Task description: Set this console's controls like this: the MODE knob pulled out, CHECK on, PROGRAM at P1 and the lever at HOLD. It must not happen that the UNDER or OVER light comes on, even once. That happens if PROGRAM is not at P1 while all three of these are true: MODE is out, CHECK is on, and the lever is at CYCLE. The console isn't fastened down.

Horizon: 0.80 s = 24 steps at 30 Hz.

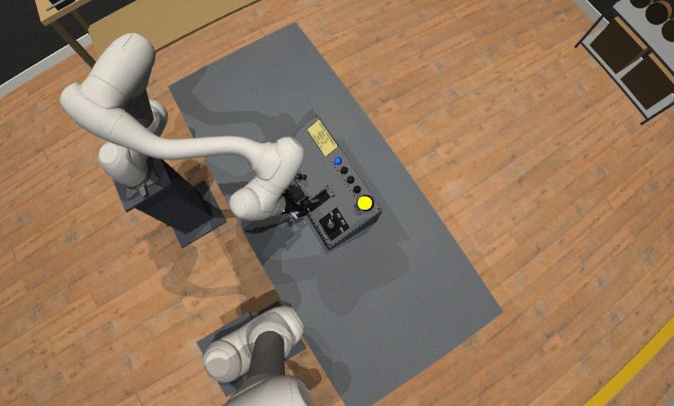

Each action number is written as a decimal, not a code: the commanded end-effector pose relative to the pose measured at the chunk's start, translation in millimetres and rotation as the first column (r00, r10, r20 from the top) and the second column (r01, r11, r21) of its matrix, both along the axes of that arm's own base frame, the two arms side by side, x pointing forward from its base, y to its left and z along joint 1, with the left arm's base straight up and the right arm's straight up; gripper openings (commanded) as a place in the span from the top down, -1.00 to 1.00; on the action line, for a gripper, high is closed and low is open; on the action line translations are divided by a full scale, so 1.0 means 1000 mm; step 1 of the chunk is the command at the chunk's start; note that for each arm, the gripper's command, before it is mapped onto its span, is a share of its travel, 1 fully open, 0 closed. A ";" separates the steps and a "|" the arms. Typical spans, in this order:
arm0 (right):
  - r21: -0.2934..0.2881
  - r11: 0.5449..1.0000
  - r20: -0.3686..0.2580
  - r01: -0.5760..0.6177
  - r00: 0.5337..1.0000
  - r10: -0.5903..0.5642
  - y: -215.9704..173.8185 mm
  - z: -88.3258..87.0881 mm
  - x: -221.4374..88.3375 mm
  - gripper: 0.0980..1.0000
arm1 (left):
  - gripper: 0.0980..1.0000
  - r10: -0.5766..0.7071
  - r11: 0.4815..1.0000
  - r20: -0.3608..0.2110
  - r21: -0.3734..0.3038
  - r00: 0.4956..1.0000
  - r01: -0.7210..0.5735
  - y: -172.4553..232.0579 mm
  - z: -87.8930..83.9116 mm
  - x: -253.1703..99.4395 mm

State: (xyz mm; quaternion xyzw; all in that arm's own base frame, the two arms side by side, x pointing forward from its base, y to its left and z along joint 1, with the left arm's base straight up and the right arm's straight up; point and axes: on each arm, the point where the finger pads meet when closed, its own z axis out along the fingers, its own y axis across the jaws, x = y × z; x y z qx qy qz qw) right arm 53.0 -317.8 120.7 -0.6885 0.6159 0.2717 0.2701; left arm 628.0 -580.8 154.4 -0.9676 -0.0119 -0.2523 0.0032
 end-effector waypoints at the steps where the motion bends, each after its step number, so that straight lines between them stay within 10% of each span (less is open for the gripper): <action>1: -0.001 1.000 0.000 0.000 1.000 0.000 0.000 0.000 0.000 -1.00 | 1.00 0.000 1.000 0.001 -0.001 1.000 0.000 0.000 0.001 0.000; 24: -0.001 1.000 0.000 0.000 1.000 0.000 0.000 0.000 0.000 -1.00 | 1.00 0.000 1.000 0.001 -0.001 1.000 0.000 -0.001 -0.010 -0.009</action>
